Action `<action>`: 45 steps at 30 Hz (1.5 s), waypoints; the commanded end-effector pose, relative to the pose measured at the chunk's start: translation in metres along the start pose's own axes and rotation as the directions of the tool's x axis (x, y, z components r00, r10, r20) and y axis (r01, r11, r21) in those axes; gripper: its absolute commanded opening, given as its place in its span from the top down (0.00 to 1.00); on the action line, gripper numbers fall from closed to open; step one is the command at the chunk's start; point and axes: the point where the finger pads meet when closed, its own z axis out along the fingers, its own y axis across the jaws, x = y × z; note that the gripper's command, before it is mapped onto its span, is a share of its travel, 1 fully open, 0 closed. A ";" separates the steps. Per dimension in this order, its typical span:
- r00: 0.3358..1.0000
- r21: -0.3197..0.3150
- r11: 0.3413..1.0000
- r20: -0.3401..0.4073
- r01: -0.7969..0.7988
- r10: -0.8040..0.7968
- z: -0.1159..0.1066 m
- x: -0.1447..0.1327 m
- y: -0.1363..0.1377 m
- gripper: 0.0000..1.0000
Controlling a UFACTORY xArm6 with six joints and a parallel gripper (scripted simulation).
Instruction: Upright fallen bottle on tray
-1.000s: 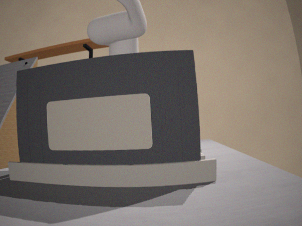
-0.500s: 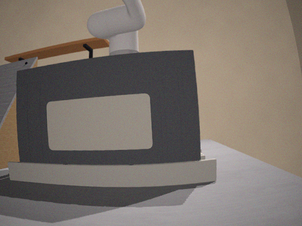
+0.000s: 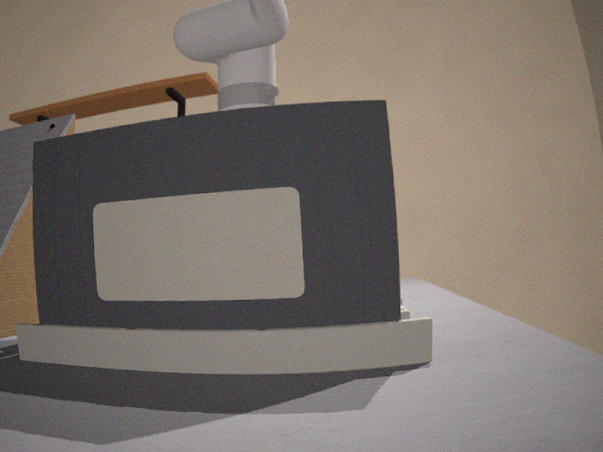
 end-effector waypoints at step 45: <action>1.000 0.001 1.000 0.003 -0.001 0.001 -0.075 -0.001 -0.001 1.00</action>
